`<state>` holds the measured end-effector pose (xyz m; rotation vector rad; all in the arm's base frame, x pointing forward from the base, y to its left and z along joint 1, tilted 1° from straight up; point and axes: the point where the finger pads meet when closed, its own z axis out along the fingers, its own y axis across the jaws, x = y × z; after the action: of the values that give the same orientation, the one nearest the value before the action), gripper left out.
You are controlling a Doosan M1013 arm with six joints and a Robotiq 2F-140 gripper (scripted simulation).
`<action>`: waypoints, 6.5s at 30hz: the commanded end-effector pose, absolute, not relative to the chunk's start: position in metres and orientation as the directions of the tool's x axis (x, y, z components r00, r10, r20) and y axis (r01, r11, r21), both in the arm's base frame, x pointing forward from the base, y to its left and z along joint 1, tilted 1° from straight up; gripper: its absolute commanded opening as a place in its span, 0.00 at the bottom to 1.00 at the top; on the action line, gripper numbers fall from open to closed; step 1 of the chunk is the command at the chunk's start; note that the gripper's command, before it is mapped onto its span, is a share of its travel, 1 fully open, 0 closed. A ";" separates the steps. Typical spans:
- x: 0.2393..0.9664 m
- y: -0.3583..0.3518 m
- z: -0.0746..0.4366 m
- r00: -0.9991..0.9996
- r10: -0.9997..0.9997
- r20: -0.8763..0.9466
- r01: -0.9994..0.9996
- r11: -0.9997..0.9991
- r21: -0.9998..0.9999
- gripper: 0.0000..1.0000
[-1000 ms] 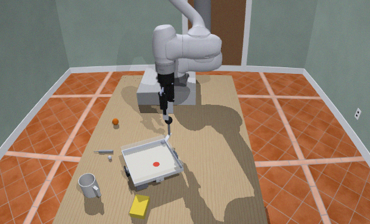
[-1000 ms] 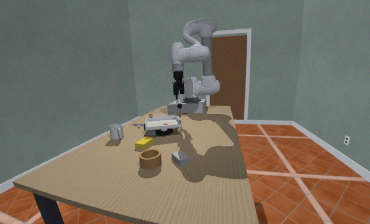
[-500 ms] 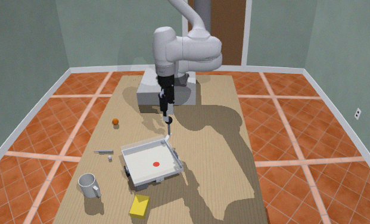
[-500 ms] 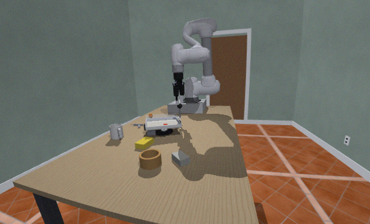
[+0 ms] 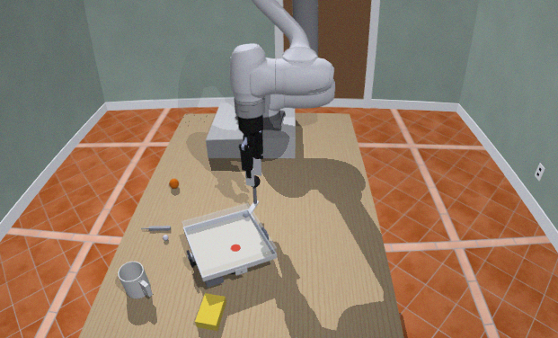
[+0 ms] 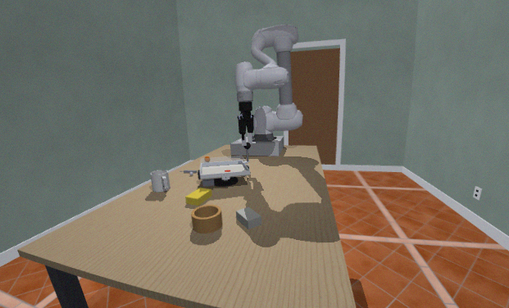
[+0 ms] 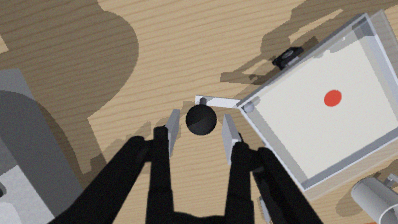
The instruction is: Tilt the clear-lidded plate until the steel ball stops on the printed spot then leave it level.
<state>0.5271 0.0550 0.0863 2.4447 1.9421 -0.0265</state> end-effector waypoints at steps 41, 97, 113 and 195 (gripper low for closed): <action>0.527 0.055 0.082 0.226 0.974 -0.025 0.974 -0.226 0.005 0.36; 0.527 0.054 0.055 0.226 0.974 -0.025 0.974 -0.226 0.005 0.36; 0.527 0.054 0.048 0.226 0.974 -0.025 0.974 -0.226 0.005 0.36; 0.529 0.054 0.051 0.226 0.974 -0.025 0.974 -0.226 0.005 0.00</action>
<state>0.5280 0.0538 0.0499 2.4449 1.9422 -0.0270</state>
